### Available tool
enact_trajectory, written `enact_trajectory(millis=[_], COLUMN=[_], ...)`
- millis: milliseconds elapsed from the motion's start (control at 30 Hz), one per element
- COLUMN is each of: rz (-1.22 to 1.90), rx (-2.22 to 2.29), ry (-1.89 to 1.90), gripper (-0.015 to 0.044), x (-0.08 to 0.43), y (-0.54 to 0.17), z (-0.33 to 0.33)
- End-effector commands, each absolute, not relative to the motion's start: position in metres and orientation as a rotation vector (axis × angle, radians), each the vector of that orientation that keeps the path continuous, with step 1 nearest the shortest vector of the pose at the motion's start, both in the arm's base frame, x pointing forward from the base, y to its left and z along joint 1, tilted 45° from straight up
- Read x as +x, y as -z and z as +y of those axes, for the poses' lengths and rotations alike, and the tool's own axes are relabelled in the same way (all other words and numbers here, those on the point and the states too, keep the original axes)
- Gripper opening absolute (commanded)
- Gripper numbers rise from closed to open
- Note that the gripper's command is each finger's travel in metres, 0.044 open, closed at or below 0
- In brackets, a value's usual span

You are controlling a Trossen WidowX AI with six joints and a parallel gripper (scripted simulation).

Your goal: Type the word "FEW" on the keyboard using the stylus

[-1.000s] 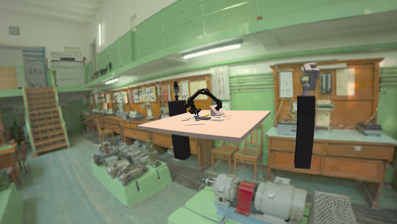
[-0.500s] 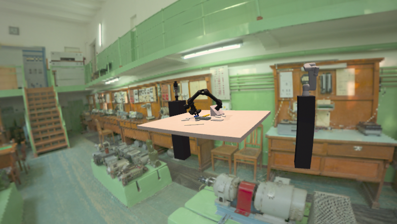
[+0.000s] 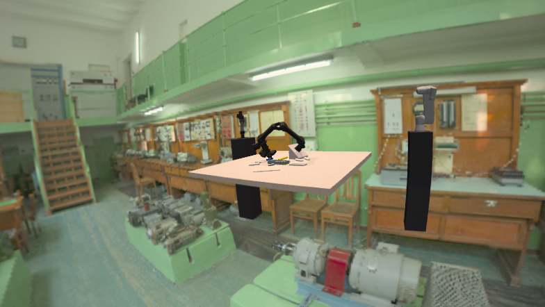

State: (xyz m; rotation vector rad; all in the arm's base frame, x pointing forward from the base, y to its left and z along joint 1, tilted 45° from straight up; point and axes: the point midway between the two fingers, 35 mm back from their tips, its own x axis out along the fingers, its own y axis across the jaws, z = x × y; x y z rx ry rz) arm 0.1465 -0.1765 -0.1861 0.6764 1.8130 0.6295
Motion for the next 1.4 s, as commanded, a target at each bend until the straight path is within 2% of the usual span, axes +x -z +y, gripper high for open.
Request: enact_trajectory(millis=[0, 400, 1367], rz=[1.813, 1.815, 1.772], rx=[0.676, 0.676, 0.553], ry=[-0.629, -0.627, -0.037], gripper=[0.0, 0.0, 0.0], x=[0.146, 0.135, 0.192], y=[0.185, 0.15, 0.082], z=[-0.178, -0.21, -0.209])
